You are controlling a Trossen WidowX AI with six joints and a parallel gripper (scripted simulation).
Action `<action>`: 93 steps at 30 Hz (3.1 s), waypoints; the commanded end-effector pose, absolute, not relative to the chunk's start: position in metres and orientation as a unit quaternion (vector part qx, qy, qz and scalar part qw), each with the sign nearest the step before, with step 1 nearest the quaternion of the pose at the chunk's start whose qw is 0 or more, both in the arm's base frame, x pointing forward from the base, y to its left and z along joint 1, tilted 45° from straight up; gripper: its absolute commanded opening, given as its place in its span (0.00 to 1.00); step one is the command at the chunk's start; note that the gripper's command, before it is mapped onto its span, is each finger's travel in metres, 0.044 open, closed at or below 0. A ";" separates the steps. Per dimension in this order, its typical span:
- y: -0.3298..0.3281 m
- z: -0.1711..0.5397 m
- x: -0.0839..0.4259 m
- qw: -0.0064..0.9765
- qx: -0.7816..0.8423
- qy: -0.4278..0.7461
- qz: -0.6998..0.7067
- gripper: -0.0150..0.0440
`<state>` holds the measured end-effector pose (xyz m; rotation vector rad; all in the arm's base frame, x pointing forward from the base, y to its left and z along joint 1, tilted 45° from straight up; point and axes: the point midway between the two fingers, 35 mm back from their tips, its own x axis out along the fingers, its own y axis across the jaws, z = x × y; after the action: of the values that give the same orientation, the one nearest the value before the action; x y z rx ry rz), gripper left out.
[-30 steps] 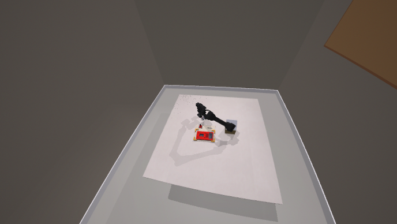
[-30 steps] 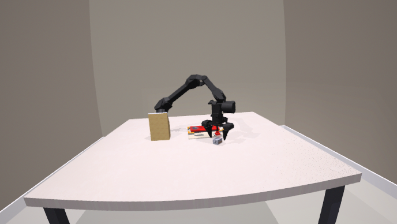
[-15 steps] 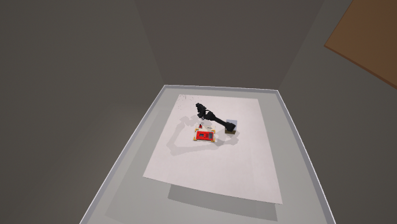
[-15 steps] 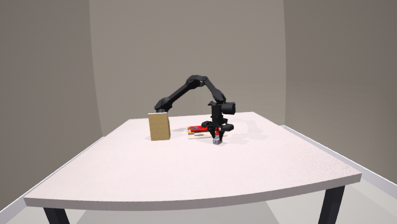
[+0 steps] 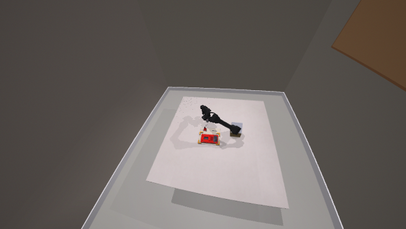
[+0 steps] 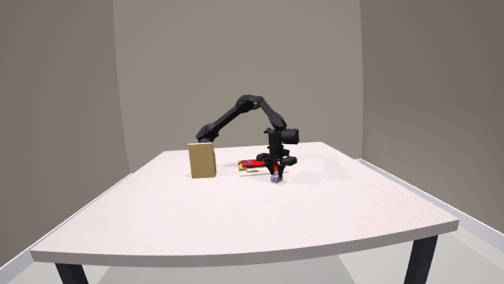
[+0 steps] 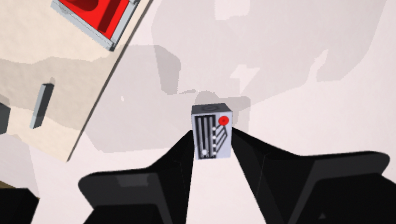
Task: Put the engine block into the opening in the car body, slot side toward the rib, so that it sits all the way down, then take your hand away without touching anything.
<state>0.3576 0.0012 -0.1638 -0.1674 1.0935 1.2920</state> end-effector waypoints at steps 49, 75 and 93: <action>-0.061 -0.062 0.376 0.657 -0.060 0.502 0.558 0.25; 0.014 -0.019 0.379 0.663 0.008 0.566 0.489 0.25; 0.065 0.009 0.366 0.662 0.060 0.601 0.444 0.25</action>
<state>0.3690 0.0544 0.0013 0.1079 1.3504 1.0258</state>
